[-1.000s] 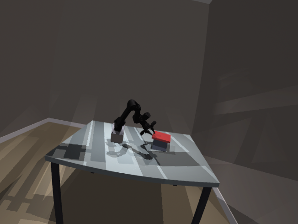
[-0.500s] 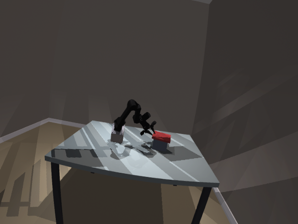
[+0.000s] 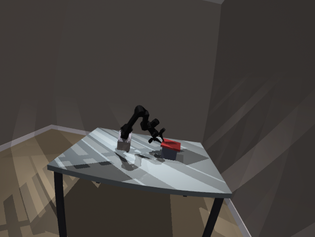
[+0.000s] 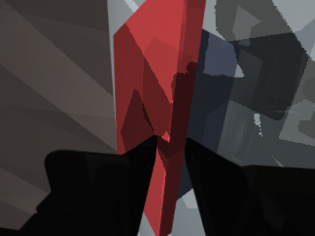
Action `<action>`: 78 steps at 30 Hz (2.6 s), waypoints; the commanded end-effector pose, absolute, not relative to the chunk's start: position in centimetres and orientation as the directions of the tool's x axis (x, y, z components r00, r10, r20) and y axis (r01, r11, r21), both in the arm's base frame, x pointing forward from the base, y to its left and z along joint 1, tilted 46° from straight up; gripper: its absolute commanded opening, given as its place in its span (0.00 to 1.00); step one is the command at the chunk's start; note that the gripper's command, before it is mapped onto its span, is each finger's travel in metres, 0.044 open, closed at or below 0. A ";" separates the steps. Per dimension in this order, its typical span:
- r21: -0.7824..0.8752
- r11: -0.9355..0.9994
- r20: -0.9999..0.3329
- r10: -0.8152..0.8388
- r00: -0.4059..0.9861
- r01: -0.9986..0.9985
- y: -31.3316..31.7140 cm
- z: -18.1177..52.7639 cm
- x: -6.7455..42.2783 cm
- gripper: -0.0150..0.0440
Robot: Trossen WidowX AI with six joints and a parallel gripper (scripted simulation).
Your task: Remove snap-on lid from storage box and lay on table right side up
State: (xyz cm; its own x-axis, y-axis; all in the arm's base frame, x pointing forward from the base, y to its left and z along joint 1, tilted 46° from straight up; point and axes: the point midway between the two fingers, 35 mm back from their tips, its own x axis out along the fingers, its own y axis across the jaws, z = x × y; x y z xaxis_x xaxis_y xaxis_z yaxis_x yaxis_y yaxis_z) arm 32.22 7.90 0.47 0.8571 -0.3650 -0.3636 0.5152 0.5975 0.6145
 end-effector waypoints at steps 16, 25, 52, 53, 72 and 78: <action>0.612 0.600 -0.365 -0.364 0.857 0.515 7.9 0.5 32.4 0.25; 0.612 0.600 -0.365 -0.364 0.857 0.515 7.9 0.5 32.5 0.25; 0.611 0.600 -0.367 -0.364 0.856 0.517 9.6 2.1 32.4 0.25; 0.611 0.600 -0.367 -0.364 0.856 0.517 9.6 2.2 32.4 0.25; 0.612 0.599 -0.367 -0.363 0.856 0.517 11.5 4.1 32.9 0.25; 0.612 0.599 -0.367 -0.363 0.856 0.517 12.1 4.7 33.2 0.25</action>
State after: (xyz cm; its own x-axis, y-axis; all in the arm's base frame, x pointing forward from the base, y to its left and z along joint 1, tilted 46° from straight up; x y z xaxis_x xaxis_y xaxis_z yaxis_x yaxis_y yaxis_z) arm 32.95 11.51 4.02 0.8516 -0.3678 -0.3736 0.5242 0.6048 0.5995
